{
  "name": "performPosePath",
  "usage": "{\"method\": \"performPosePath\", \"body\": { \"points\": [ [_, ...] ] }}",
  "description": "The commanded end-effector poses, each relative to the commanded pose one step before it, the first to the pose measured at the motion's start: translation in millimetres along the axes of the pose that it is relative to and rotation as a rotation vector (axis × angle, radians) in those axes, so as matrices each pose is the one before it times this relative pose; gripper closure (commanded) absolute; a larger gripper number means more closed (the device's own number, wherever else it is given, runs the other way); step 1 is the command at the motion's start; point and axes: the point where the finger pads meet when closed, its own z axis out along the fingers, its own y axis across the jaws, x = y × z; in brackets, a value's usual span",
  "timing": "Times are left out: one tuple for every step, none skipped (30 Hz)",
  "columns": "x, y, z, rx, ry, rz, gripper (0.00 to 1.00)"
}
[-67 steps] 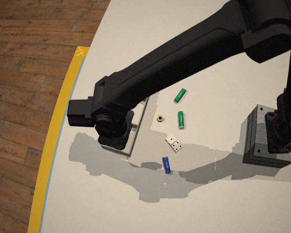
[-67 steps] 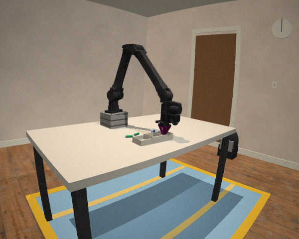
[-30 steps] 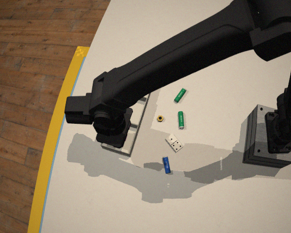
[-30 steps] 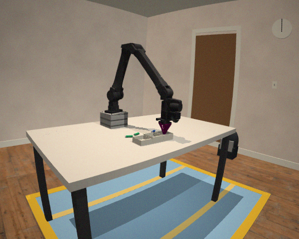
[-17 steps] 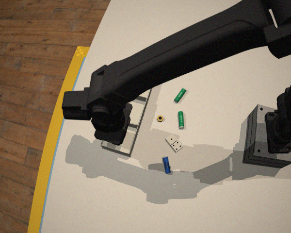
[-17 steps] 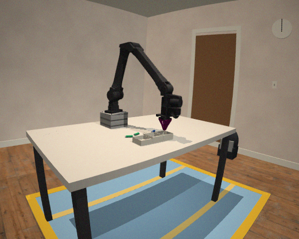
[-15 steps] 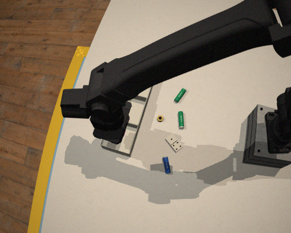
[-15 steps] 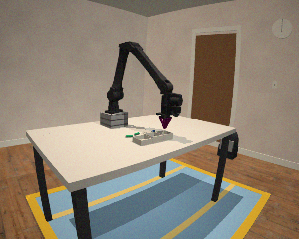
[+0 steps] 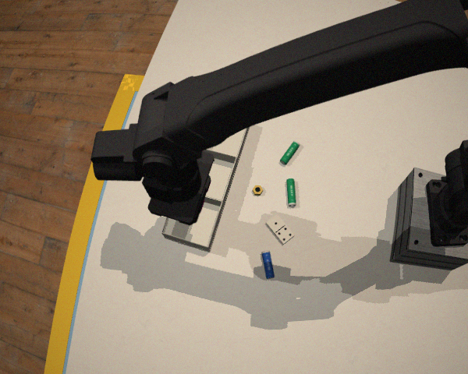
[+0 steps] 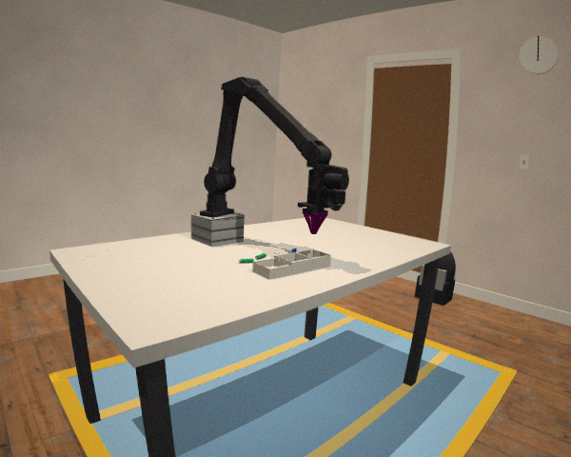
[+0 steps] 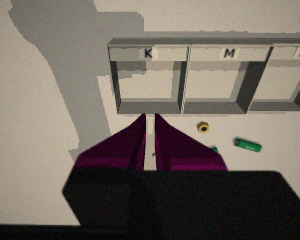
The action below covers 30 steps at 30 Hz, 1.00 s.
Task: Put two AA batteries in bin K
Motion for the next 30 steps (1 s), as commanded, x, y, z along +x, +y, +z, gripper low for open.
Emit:
{"method": "performPosePath", "body": {
  "points": [
    [-27.39, 12.09, -56.32, -0.02074, -0.08478, 0.00300, 0.92],
    [0.00, 0.00, 0.00, 0.00000, 0.00000, 0.00000, 0.92],
    [-0.68, -1.21, -8.73, -0.00009, -0.00049, 0.00278, 0.92],
    [-0.15, 0.66, -8.80, -0.00031, -0.00059, -0.00120, 0.92],
    [-0.09, 0.79, -8.79, -0.00032, -0.00058, -0.00149, 0.92],
    [-0.26, 0.07, -8.75, -0.00023, -0.00051, 0.00003, 0.92],
    [-0.24, 0.06, -8.74, -0.00023, -0.00049, 0.00003, 0.92],
    [-0.22, 0.06, -8.73, -0.00022, -0.00047, 0.00002, 0.92],
    [-0.21, 0.05, -8.72, -0.00022, -0.00045, 0.00002, 0.92],
    [-0.19, 0.05, -8.71, -0.00021, -0.00043, 0.00002, 0.92],
    [-0.17, 0.05, -8.69, -0.00021, -0.00041, 0.00002, 0.92],
    [-0.15, 0.04, -8.68, -0.00020, -0.00039, 0.00002, 0.92],
    [0.52, 0.18, 5.01, 0.00343, 0.01228, -0.00053, 0.92],
    [0.71, -0.56, 11.80, 0.00703, 0.02487, 0.00079, 0.92],
    [13.87, -4.47, 12.83, 0.00988, 0.03516, 0.00089, 0.92],
    [8.19, -2.43, 7.72, 0.00571, 0.02047, -0.00107, 0.92],
    [0.25, 0.06, 0.30, 0.00000, 0.00000, -0.00061, 0.92],
    [0.00, 0.00, 0.00, 0.00000, 0.00000, 0.00000, 0.92],
    [0.00, 0.00, 0.00, 0.00000, 0.00000, 0.00000, 0.92],
    [-1.88, 0.52, -1.75, -0.00135, -0.00504, -0.00077, 0.92],
    [-7.42, 1.97, -7.04, -0.00535, -0.01910, 0.00077, 0.92],
    [-5.51, -2.24, -9.93, -0.00963, -0.03367, -0.00028, 0.92],
    [-0.04, 0.05, -0.01, -0.00001, 0.00000, 0.00000, 0.92],
    [15.11, 4.69, 6.91, -0.00112, -0.00257, 0.04944, 0.73],
    [6.25, 1.12, 5.63, -0.00027, 0.00059, 0.04999, 0.73],
    [6.28, 0.72, 5.64, 0.00027, 0.00039, 0.04999, 0.73],
    [6.27, 0.32, 5.64, 0.00080, 0.00013, 0.04999, 0.73],
    [6.29, 0.01, 5.64, 0.00140, 0.00286, 0.02811, 0.73],
    [6.33, -0.05, 5.68, 0.00092, 0.00287, 0.02705, 0.73],
    [6.69, -0.40, 8.23, 0.00378, 0.00684, 0.02643, 0.73]
  ]
}}
